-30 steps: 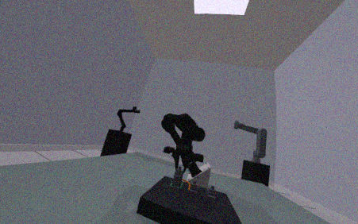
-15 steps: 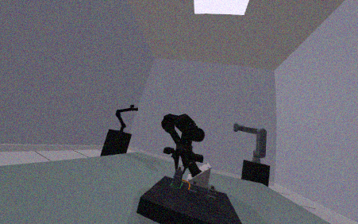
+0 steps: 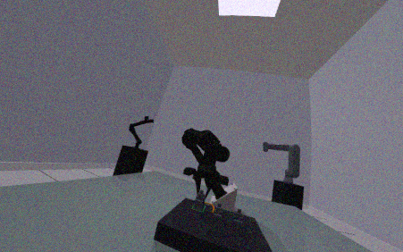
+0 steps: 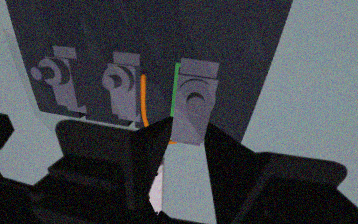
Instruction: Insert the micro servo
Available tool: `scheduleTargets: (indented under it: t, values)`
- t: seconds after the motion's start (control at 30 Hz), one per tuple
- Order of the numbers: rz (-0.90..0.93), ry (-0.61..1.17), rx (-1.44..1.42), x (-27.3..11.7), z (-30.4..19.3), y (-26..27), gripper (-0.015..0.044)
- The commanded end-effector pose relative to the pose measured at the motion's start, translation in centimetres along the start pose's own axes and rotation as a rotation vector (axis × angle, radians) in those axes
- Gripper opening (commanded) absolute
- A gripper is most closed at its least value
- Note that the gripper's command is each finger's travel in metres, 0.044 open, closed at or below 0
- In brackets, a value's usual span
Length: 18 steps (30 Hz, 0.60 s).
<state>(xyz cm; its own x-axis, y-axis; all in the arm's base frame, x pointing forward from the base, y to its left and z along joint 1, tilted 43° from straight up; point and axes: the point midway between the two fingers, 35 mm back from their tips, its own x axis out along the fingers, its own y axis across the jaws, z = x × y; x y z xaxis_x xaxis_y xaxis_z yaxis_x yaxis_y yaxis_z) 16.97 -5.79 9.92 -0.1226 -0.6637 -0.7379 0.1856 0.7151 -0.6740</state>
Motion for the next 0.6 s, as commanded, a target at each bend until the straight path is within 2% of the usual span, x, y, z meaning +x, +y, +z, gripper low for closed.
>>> scheduleTargets:
  t: [0.0, 0.57]
  values:
    - [-0.005, -0.006, -0.005, 0.4, 0.0, 0.0, 0.0000]
    - [-0.005, -0.006, -0.005, 1.7, 0.0, 0.0, 0.0000]
